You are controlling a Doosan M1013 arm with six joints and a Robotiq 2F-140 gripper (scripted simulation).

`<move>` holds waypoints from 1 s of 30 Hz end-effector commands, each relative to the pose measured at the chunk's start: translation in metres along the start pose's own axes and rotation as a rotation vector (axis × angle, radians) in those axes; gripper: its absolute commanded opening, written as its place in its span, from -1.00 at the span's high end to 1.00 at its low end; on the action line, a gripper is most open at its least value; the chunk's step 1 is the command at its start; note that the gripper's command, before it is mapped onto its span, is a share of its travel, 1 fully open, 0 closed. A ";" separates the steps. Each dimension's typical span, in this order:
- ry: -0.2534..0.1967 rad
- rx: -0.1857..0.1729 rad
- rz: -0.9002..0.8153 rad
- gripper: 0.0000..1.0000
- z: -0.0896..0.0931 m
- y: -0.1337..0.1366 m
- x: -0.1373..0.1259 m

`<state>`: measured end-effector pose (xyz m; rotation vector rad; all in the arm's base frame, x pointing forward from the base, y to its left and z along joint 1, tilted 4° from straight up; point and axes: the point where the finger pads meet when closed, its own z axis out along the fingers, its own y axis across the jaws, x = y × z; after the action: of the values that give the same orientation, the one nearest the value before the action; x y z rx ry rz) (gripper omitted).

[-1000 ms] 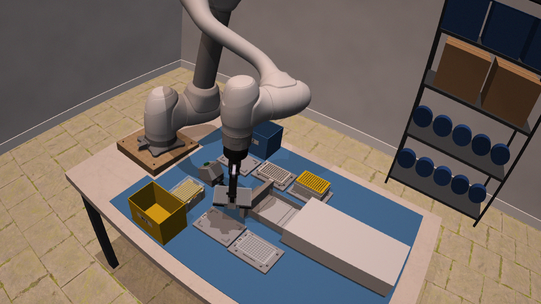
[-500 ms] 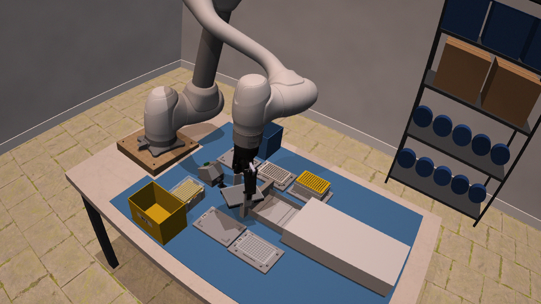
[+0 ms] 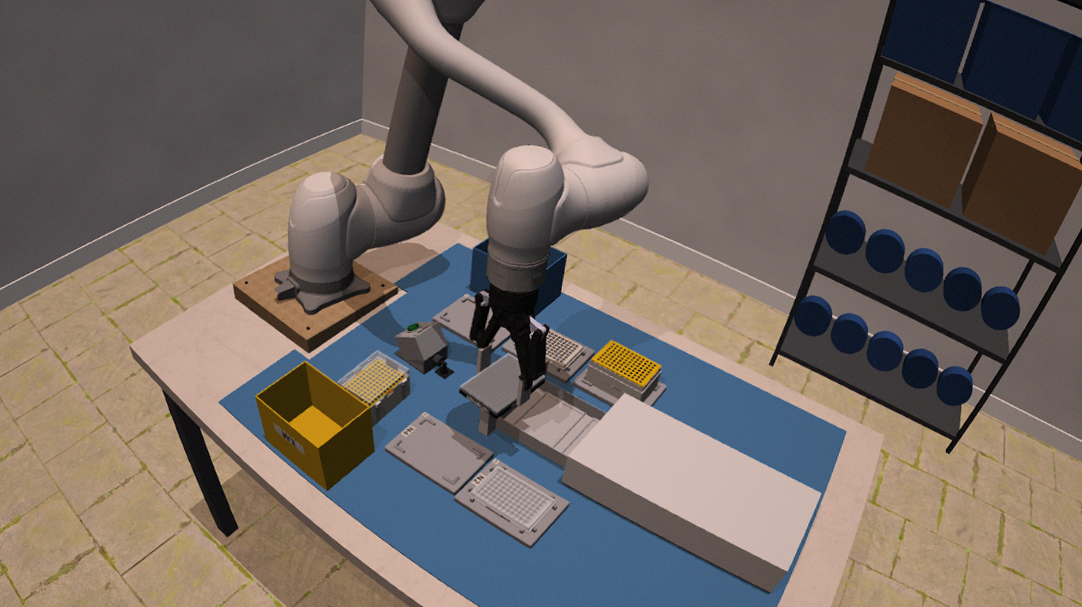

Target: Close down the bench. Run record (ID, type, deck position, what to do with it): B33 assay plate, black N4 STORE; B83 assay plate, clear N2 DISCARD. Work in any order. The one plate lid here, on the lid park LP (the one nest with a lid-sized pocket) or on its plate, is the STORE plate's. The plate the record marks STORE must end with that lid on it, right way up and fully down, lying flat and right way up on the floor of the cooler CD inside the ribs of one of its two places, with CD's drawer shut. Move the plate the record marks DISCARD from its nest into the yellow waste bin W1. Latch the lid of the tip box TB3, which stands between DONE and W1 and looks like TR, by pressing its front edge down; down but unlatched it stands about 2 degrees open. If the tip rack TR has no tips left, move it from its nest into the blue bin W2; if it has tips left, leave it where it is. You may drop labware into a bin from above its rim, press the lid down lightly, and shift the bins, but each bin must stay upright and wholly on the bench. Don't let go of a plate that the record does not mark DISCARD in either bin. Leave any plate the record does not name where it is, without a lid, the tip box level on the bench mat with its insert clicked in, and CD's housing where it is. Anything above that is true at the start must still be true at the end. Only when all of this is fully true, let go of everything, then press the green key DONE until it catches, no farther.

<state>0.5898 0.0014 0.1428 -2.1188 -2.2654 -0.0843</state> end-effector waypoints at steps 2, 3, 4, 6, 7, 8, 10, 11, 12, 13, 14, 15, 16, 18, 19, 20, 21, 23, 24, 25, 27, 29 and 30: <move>0.005 -0.001 -0.086 1.00 0.000 0.006 0.013; 0.005 -0.001 -0.086 1.00 0.000 0.007 0.015; 0.005 -0.001 -0.086 1.00 0.000 0.008 0.017; 0.005 -0.001 -0.086 1.00 0.000 0.011 0.022; 0.005 -0.001 -0.086 1.00 0.000 0.012 0.025; 0.005 -0.001 -0.086 1.00 0.000 0.013 0.027; 0.005 -0.001 -0.086 1.00 0.000 0.013 0.027; 0.005 -0.001 -0.086 1.00 0.000 0.014 0.029; 0.005 -0.001 -0.086 1.00 0.000 0.015 0.032; 0.005 -0.001 -0.086 1.00 0.000 0.017 0.034; 0.005 -0.001 -0.086 1.00 0.000 0.018 0.037; 0.005 -0.001 -0.086 1.00 0.000 0.019 0.039; 0.005 -0.001 -0.086 1.00 0.000 0.020 0.042; 0.005 -0.001 -0.086 1.00 0.000 0.022 0.046; 0.005 -0.001 -0.086 1.00 0.000 0.023 0.049; 0.005 -0.001 -0.086 1.00 0.000 0.025 0.051; 0.005 -0.001 -0.086 1.00 0.000 0.026 0.054; 0.005 -0.001 -0.086 1.00 0.000 0.028 0.058; 0.005 -0.001 -0.086 1.00 0.000 0.029 0.061; 0.005 -0.001 -0.086 1.00 0.000 0.030 0.063; 0.005 -0.001 -0.086 1.00 0.000 0.030 0.063; 0.005 -0.001 -0.086 1.00 0.000 0.033 0.068; 0.005 -0.001 -0.086 1.00 0.000 0.034 0.070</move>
<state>0.6165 0.0681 0.1477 -2.0185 -2.3537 -0.0930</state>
